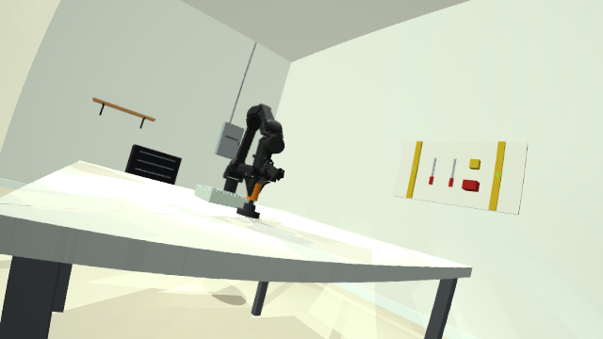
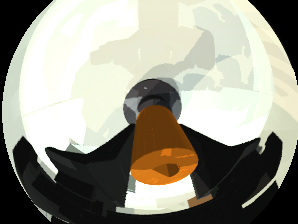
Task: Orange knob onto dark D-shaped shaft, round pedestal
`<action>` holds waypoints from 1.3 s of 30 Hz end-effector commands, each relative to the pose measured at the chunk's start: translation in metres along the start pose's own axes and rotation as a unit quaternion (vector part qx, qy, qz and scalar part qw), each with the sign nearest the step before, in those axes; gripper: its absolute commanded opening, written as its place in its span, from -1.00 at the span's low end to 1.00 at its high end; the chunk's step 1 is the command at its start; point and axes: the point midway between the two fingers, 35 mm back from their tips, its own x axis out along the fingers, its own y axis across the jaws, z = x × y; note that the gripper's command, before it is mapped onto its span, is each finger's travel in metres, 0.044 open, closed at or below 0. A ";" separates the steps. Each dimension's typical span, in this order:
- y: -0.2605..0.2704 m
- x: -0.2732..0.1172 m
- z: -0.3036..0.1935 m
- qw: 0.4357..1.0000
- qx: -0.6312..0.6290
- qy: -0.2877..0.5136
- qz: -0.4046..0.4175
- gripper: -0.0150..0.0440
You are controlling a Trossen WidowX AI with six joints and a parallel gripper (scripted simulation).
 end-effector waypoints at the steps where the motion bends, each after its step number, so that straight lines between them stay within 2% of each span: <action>1: -0.001 0.000 0.000 1.000 -0.007 0.001 -0.001 -0.49; 34: 0.000 0.014 0.000 1.000 0.022 0.001 0.001 -0.49; 39: 0.000 0.014 0.000 1.000 0.022 0.001 0.001 -0.05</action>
